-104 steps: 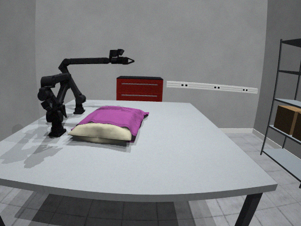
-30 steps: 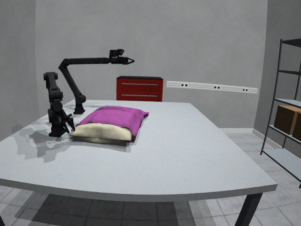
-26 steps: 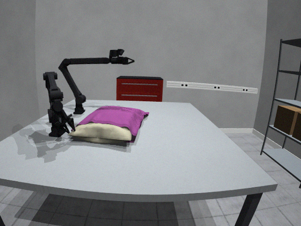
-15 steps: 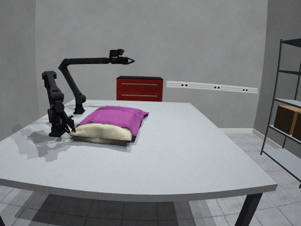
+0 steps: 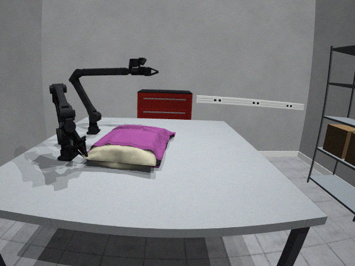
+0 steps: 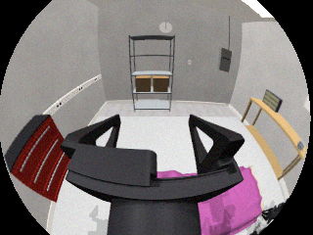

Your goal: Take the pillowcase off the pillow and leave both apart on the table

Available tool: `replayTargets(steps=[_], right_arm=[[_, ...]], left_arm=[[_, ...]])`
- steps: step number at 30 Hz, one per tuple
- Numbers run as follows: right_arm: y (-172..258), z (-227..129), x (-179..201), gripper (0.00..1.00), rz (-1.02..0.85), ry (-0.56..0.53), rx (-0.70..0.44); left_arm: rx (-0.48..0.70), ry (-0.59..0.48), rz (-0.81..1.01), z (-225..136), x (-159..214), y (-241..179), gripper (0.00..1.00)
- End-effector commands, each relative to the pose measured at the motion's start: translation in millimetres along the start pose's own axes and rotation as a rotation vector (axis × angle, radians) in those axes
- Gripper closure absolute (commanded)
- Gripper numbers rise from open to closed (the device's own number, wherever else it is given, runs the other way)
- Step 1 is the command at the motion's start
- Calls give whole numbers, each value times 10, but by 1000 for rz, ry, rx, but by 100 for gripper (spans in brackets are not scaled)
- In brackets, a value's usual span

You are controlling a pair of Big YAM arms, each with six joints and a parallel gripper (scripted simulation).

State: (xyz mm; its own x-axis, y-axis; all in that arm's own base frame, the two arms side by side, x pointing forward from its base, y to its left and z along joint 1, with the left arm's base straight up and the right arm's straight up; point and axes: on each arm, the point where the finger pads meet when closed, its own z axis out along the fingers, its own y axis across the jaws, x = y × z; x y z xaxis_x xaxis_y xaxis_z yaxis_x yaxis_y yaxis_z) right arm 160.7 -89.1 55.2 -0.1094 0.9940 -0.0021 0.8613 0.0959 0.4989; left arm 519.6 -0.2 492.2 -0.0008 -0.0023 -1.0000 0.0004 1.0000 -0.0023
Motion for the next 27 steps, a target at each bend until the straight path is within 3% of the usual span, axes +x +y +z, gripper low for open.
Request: replayTargets(steps=[1, 7, 27], right_arm=[[107, -28, -66, 86, -18, -15, -19], [105, -29, -67, 95, -16, -15, -18], [91, -29, -53, 96, -13, -9, -13]], left_arm=[[9, -30, 6, -47, -136, -62, 0], [9, -30, 6, -47, -136, -62, 0], [9, -30, 6, -47, -136, -62, 0]])
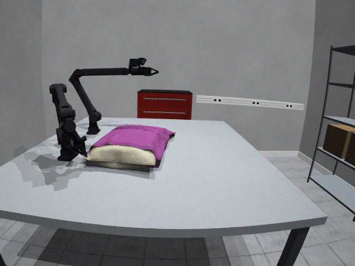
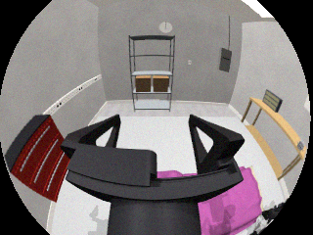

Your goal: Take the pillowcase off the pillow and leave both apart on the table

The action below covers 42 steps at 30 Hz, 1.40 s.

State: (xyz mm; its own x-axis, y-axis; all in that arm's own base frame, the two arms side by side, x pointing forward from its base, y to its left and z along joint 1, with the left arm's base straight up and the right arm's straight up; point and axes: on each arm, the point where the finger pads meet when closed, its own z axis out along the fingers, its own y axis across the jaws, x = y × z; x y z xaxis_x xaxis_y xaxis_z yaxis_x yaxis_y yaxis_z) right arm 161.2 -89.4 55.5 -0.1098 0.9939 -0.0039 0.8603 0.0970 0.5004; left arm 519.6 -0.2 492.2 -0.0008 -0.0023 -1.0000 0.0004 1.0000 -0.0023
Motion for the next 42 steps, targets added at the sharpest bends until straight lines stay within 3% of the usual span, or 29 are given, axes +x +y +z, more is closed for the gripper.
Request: replayTargets(steps=[1, 29, 31, 42], right_arm=[[85, -29, -50, 96, -12, -8, -11], [85, -29, -50, 98, -12, -8, -11], [266, -223, -145, 98, -31, -42, -36], [309, -324, -140, 98, -32, -44, -35]], left_arm=[[9, -30, 6, -47, -136, -62, 0], [9, -30, 6, -47, -136, -62, 0], [9, -30, 6, -47, -136, -62, 0], [9, -30, 6, -47, -136, -62, 0]])
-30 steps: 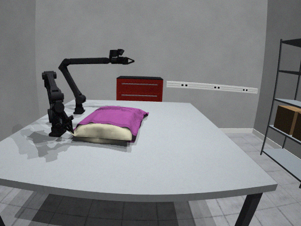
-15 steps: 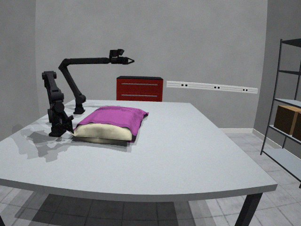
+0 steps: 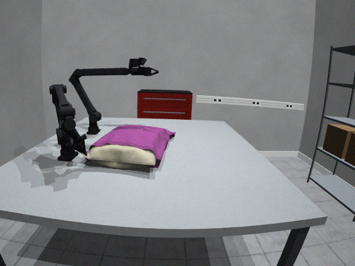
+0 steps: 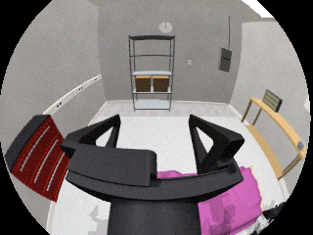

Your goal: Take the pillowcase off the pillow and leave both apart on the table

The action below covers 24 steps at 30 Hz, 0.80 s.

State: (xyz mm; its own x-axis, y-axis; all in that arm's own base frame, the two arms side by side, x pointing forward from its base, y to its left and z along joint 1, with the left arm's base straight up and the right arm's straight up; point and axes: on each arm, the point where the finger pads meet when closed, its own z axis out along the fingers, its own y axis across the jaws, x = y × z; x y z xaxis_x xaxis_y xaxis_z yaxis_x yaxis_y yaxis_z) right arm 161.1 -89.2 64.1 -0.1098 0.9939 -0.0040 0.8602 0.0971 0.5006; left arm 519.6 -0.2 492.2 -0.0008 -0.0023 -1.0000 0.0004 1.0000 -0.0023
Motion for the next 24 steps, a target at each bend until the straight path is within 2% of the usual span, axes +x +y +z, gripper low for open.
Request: replayTargets(steps=[1, 24], right_arm=[[267, -249, -143, 98, -32, -44, -35], [373, -444, -135, 98, -33, -47, -37]], left_arm=[[9, -30, 6, -47, -136, -62, 0], [9, -30, 6, -47, -136, -62, 0]])
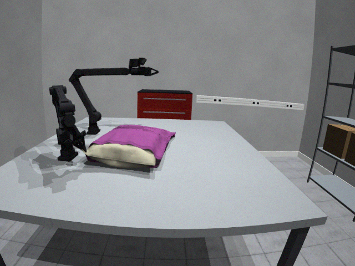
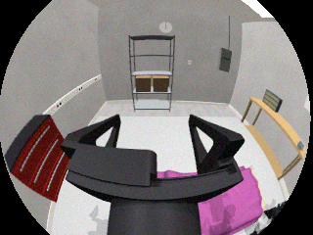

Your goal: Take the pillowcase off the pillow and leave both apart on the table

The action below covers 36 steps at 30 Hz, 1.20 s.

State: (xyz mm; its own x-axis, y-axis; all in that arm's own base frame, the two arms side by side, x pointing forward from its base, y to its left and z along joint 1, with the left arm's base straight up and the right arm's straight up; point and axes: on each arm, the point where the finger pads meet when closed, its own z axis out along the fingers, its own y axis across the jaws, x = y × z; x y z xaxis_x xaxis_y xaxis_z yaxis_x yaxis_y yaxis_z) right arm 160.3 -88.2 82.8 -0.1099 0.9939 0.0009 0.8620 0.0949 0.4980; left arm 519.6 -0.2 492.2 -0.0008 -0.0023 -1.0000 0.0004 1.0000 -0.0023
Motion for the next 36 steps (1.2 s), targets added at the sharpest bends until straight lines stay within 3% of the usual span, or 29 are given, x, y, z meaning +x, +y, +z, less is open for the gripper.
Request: replayTargets(steps=[1, 30, 36], right_arm=[[293, -294, -144, 98, -36, -52, -41], [390, -413, -212, 98, -42, -69, -49], [144, -118, -100, 98, -18, -26, -19]], left_arm=[[9, -30, 6, -47, -136, -62, 0], [9, -30, 6, -47, -136, -62, 0], [9, -30, 6, -47, -136, -62, 0]])
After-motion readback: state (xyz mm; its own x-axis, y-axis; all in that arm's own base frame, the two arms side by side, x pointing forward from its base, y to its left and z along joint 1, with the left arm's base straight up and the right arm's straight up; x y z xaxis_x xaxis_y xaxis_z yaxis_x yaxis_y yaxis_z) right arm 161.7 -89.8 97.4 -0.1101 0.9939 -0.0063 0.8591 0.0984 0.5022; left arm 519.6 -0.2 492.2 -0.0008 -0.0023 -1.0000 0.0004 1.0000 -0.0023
